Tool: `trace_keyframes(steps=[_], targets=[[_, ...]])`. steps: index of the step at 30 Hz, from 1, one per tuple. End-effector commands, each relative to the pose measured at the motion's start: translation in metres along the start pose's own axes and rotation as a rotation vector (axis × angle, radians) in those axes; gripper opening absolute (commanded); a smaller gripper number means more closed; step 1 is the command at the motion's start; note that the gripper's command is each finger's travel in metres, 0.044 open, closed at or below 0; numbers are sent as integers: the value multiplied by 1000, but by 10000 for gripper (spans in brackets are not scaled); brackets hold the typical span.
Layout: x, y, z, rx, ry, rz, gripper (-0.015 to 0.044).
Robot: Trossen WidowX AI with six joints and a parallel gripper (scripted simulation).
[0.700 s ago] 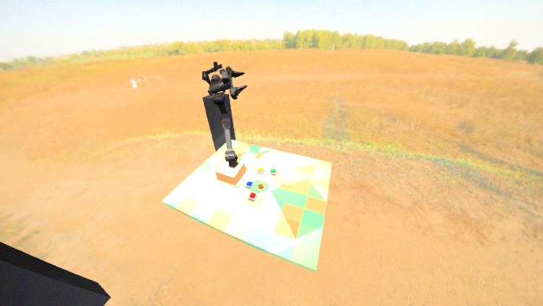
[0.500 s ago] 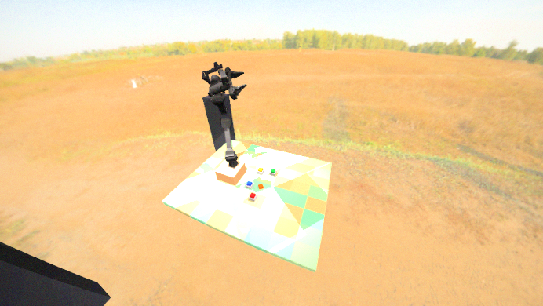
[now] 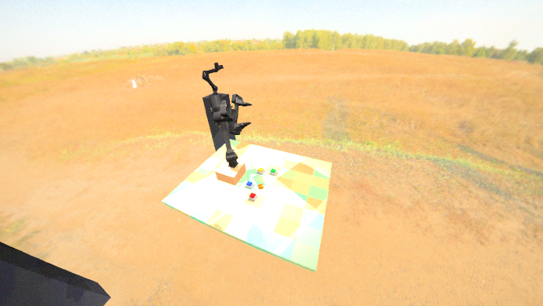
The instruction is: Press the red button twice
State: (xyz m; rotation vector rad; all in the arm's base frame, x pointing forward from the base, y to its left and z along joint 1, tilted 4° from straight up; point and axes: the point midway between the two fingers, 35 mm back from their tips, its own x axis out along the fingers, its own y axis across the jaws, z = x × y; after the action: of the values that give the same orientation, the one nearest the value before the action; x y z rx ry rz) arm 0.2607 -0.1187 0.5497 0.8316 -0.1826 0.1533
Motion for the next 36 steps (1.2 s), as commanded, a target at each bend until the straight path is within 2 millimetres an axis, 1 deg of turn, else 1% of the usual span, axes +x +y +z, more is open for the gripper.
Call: trace_keyframes(steps=[1, 5, 8, 10, 13, 15, 19, 23, 25, 26, 28, 36], targets=[[19, -72, -13, -32, 21, -177, 400], [30, -139, -38, -84, 96, -357, 400], [31, -188, -65, -138, 193, -492, 400], [28, -218, -86, -180, 279, -578, 400], [18, -260, -122, -253, 440, -697, 400], [8, -285, -148, -308, 571, -765, 400], [-24, -327, -202, -427, 889, -862, 400], [-68, -353, -252, -549, 1272, -881, 400], [-93, -360, -274, -607, 1485, -854, 400], [-103, -362, -281, -628, 1570, -835, 400], [-109, -363, -285, -639, 1617, -823, 400], [-109, -363, -285, -639, 1617, -823, 400]])
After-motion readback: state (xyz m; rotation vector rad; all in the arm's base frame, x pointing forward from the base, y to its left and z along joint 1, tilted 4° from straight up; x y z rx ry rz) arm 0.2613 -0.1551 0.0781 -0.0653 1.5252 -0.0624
